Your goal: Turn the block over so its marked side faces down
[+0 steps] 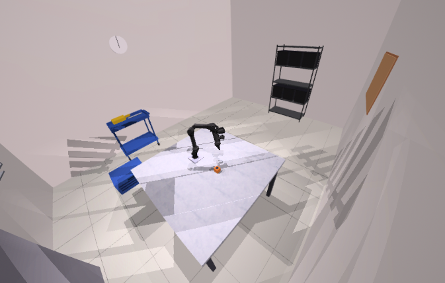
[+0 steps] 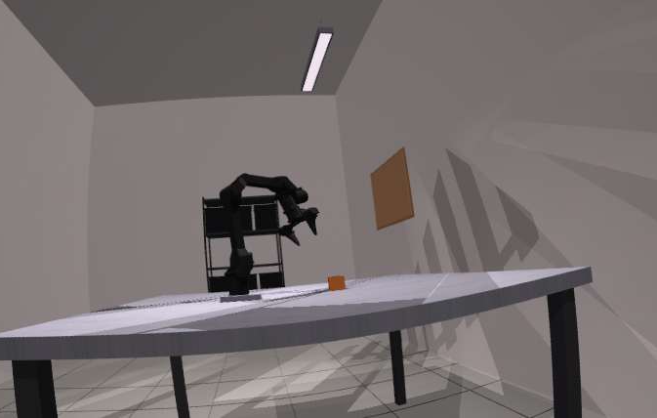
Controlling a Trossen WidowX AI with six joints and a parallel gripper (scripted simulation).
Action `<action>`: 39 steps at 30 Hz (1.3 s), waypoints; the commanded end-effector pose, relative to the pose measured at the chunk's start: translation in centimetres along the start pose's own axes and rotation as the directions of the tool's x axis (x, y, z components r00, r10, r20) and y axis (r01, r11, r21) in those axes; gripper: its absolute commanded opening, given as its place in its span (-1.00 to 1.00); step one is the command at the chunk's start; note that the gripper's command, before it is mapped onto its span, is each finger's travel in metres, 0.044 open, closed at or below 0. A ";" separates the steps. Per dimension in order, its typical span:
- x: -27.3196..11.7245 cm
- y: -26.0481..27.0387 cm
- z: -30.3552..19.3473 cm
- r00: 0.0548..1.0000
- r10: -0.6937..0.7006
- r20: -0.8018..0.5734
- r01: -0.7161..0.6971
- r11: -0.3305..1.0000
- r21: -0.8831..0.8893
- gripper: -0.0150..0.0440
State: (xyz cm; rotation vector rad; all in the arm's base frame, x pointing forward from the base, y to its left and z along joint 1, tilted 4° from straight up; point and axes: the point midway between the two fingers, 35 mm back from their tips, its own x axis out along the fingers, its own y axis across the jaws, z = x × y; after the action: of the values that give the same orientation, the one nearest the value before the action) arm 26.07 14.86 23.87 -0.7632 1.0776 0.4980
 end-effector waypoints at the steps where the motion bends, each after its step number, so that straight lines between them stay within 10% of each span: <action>1: 4.2 -4.3 -0.7 0.990 0.096 -0.101 -0.066 0.961 0.270 1.00; 9: 11.4 -10.6 -6.0 0.928 0.327 -0.180 -0.093 0.669 0.737 1.00; 39: 16.7 -9.5 -7.0 0.926 0.332 -0.179 -0.092 0.659 0.746 1.00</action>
State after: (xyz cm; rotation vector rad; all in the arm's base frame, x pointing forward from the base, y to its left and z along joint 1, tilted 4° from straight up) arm 35.40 3.27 10.26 0.0149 1.5233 0.1021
